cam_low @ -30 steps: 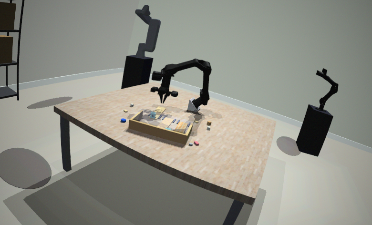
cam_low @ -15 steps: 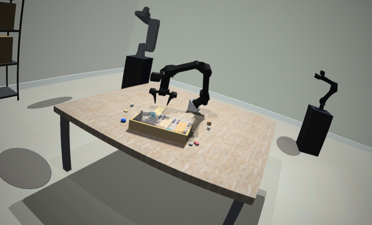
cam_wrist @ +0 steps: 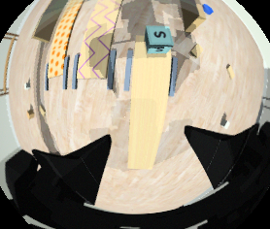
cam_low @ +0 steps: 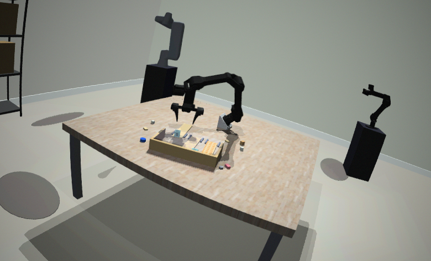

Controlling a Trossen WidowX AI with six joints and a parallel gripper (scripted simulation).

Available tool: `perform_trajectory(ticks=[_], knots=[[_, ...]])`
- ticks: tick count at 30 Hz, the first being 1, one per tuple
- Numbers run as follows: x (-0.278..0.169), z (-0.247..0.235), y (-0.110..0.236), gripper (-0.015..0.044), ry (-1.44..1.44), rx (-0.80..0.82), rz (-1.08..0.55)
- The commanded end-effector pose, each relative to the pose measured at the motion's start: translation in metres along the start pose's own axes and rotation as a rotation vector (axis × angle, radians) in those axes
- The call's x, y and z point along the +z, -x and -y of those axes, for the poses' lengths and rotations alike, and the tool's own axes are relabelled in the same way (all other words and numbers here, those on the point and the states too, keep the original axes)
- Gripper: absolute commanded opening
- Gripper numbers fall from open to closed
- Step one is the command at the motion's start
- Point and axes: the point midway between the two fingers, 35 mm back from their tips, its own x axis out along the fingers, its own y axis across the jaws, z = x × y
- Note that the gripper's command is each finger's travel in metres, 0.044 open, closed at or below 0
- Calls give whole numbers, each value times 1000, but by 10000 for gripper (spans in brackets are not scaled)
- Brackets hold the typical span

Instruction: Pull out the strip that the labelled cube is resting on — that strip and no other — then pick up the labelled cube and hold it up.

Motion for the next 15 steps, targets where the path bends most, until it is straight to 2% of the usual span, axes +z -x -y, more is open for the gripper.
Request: perform_trajectory(ticks=[1, 15], knots=[[16, 3, 3, 440, 0, -4, 6], [54, 11, 8, 440, 2, -4, 8]])
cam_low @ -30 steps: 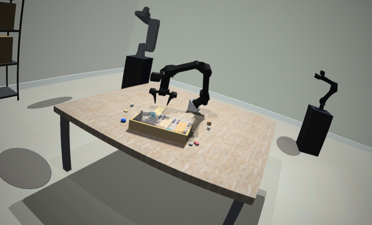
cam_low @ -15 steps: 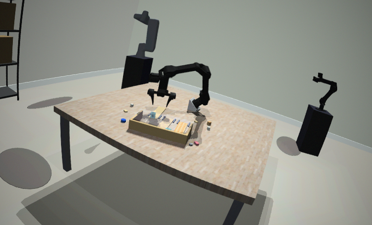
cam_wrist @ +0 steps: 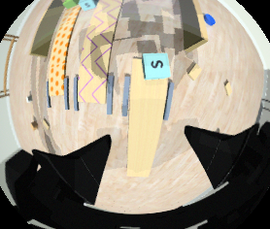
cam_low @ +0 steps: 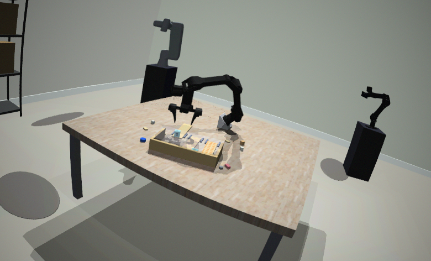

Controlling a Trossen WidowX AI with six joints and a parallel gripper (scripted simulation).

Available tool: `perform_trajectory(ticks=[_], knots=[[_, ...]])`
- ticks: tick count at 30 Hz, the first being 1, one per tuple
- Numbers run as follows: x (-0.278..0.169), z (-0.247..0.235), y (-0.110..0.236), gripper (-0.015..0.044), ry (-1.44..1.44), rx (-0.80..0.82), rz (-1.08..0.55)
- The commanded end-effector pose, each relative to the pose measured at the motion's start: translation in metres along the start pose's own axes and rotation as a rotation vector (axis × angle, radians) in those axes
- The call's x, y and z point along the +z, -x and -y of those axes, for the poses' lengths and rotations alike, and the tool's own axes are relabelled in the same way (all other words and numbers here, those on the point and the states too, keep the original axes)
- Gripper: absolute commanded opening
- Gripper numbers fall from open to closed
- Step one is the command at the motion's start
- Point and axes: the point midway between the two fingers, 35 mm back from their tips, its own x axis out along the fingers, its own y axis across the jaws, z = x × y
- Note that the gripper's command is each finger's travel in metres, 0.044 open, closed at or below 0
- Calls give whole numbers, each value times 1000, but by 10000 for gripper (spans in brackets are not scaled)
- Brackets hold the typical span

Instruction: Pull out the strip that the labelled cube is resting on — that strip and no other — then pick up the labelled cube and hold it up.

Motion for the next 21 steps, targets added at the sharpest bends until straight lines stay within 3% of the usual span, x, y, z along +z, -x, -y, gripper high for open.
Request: perform_trajectory(ticks=[1, 21], knots=[[16, 3, 3, 440, 0, -4, 7], [70, 16, 12, 440, 3, -4, 9]])
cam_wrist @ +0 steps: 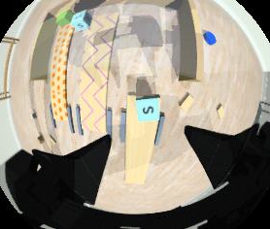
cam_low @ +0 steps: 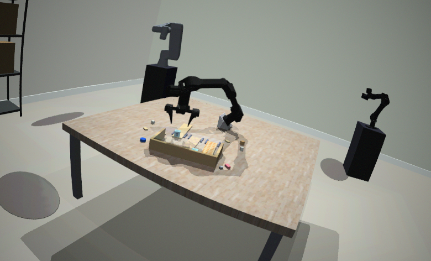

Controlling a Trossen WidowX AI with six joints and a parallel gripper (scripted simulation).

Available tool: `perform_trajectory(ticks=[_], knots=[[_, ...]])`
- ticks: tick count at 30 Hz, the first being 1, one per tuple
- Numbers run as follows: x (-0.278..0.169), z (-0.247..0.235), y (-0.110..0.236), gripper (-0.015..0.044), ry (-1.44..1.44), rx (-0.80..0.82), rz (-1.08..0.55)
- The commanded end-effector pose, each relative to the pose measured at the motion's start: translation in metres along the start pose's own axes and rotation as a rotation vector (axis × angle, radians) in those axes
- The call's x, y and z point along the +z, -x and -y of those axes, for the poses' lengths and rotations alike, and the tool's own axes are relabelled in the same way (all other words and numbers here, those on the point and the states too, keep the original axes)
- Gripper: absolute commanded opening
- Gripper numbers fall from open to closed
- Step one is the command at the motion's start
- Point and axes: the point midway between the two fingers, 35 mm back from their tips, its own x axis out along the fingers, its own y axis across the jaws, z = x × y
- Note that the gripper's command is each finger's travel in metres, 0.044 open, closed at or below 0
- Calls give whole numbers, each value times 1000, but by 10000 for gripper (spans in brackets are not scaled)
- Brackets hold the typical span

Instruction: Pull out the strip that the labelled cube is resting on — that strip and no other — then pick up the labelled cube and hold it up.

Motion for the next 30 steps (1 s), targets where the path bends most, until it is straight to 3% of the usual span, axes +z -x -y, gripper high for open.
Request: perform_trajectory(ticks=[1, 5, 12, 30], knots=[[15, 2, 3, 440, 1, -3, 7], [21, 3, 4, 440, 1, -3, 7], [21, 4, -4, 256, 1, -3, 7], [22, 4, -34, 250, 1, -2, 8]])
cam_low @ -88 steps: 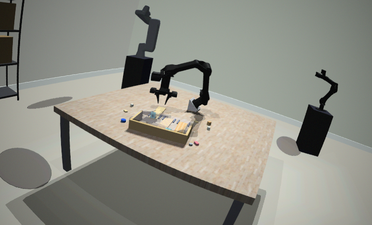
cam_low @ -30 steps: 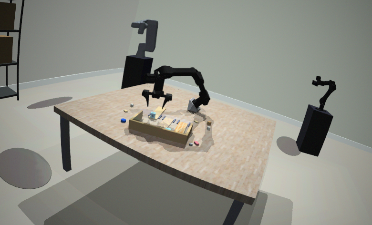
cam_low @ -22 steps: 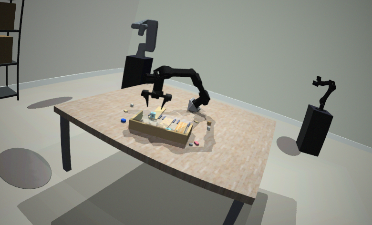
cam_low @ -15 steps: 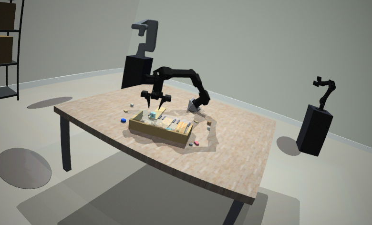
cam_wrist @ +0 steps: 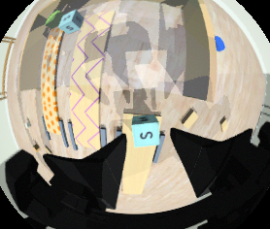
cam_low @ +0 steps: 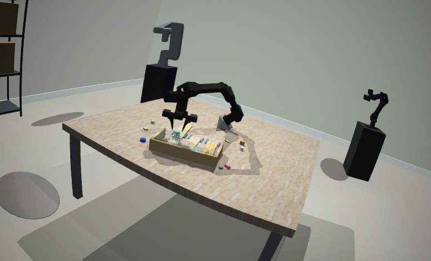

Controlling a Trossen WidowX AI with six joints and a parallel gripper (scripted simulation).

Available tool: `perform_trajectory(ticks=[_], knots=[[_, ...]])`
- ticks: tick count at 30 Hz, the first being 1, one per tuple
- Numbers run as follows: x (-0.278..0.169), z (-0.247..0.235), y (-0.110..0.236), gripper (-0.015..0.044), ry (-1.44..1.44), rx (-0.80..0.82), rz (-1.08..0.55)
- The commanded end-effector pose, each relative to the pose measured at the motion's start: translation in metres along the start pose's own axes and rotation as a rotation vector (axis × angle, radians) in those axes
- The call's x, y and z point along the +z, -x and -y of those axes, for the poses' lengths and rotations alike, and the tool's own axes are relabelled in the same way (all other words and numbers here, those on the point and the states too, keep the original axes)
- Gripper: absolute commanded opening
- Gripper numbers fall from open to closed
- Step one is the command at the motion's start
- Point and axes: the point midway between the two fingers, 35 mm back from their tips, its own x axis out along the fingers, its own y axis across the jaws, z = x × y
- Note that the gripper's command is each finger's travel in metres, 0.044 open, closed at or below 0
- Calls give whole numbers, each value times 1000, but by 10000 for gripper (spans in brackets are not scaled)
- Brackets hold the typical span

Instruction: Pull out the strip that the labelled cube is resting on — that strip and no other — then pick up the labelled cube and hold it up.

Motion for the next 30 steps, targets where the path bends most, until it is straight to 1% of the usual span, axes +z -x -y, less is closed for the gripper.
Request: perform_trajectory(ticks=[1, 10, 17, 21, 29, 30], knots=[[-1, -2, -10, 250, -9, 8, 0], [-1, -3, -24, 250, -9, 9, 1], [-1, -3, -25, 250, -9, 10, 1], [0, -2, -23, 145, 1, 3, -1], [0, -2, -23, 92, 1, 3, -1], [0, -2, -23, 65, 1, 3, -1]])
